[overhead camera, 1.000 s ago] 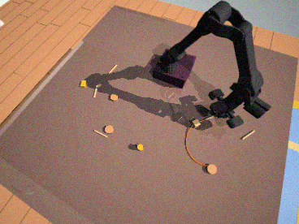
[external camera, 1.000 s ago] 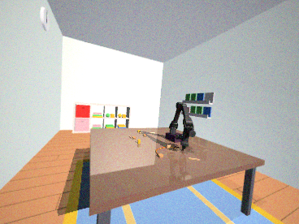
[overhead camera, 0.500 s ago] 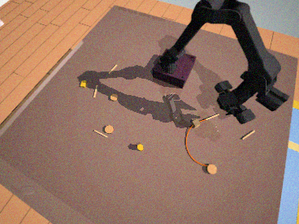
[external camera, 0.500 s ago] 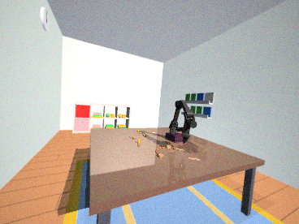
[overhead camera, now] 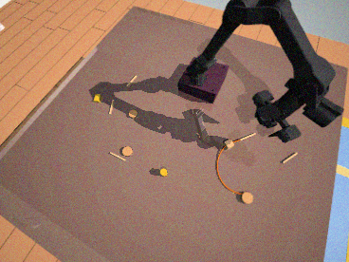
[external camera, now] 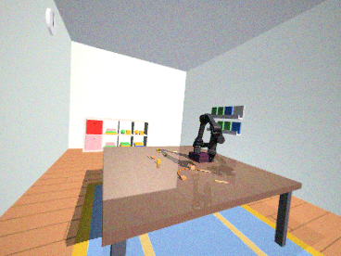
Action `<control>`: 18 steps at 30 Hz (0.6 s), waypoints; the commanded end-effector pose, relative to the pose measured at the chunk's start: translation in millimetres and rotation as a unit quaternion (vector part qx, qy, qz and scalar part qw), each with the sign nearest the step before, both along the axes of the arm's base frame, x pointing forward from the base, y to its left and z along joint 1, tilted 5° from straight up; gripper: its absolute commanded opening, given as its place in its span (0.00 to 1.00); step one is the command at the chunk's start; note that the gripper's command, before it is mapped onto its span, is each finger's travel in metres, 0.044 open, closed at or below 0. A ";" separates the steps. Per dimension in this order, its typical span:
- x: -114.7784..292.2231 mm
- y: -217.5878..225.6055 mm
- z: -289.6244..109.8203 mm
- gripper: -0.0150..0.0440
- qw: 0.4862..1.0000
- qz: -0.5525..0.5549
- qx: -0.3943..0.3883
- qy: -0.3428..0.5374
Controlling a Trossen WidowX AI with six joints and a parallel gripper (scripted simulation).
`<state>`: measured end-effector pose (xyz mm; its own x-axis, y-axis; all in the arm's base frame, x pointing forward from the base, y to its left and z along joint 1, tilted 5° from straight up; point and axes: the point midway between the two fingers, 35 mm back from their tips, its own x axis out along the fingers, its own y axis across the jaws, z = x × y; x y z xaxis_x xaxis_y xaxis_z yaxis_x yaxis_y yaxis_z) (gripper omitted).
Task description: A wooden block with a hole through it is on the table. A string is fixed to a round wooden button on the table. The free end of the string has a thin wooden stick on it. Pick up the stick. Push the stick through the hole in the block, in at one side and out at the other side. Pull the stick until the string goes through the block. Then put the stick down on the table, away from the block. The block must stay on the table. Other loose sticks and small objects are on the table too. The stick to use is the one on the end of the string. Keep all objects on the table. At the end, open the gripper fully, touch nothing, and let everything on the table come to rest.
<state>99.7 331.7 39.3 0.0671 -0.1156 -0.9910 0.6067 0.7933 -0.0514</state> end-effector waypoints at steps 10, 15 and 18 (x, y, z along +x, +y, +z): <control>0.5 2.0 9.0 1.00 1.000 0.000 0.006 -0.001; 0.5 2.0 9.0 1.00 1.000 0.000 0.006 -0.001; 0.5 2.0 9.0 1.00 1.000 0.000 0.006 -0.001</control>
